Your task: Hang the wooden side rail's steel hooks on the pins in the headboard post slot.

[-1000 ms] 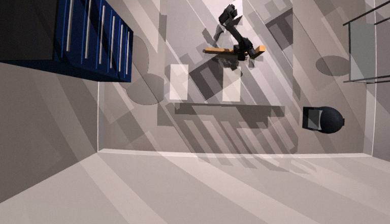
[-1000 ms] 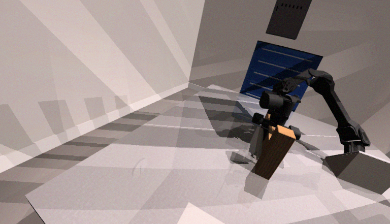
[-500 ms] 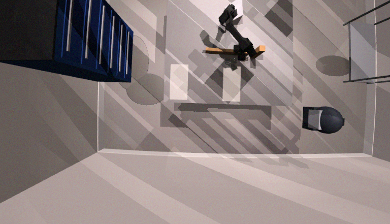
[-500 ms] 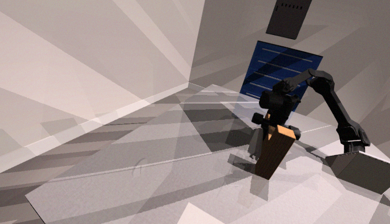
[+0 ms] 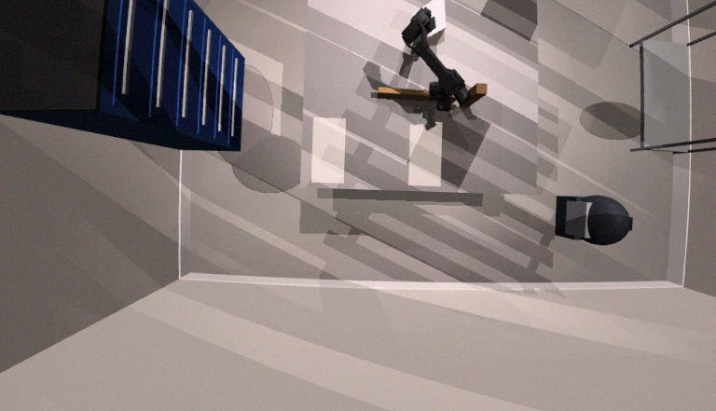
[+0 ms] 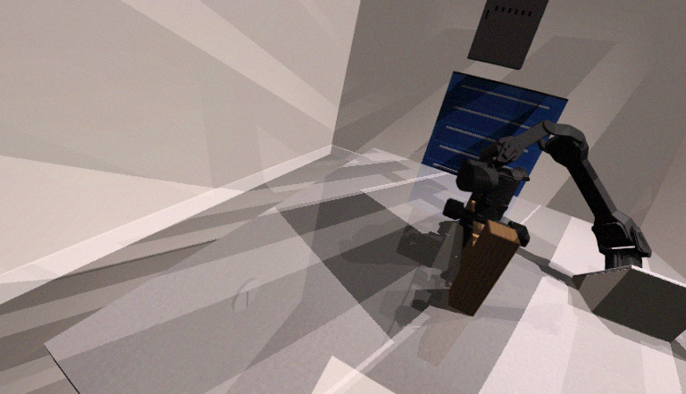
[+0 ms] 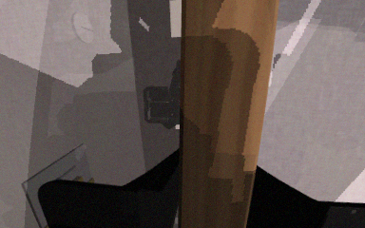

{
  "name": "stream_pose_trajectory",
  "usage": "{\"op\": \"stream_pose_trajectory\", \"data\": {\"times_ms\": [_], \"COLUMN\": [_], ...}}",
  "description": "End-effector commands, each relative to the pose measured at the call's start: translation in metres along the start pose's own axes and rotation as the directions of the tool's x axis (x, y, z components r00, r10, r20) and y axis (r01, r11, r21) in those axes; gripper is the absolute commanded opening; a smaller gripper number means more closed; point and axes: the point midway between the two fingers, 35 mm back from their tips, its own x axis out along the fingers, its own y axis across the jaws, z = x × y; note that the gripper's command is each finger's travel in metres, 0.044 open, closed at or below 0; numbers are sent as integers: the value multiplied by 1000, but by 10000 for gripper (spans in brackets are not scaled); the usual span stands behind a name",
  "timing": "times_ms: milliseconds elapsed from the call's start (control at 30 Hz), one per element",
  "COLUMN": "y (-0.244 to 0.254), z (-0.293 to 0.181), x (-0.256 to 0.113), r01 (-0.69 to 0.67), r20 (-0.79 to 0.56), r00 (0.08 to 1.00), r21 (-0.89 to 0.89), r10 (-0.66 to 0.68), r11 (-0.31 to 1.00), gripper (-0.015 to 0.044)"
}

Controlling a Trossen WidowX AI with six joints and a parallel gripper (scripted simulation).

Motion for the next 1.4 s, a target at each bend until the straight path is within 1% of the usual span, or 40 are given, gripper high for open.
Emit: {"op": "stream_pose_trajectory", "data": {"times_ms": [0, 1367], "y": [0, 0], "z": [-4, -8], "x": [-4, -4], "r01": [-11, -12], "r20": [-6, -6], "r00": [1000, 1000], "r21": [-2, -2], "r10": [11, 12], "r11": [1000, 1000], "gripper": [0, 0]}}
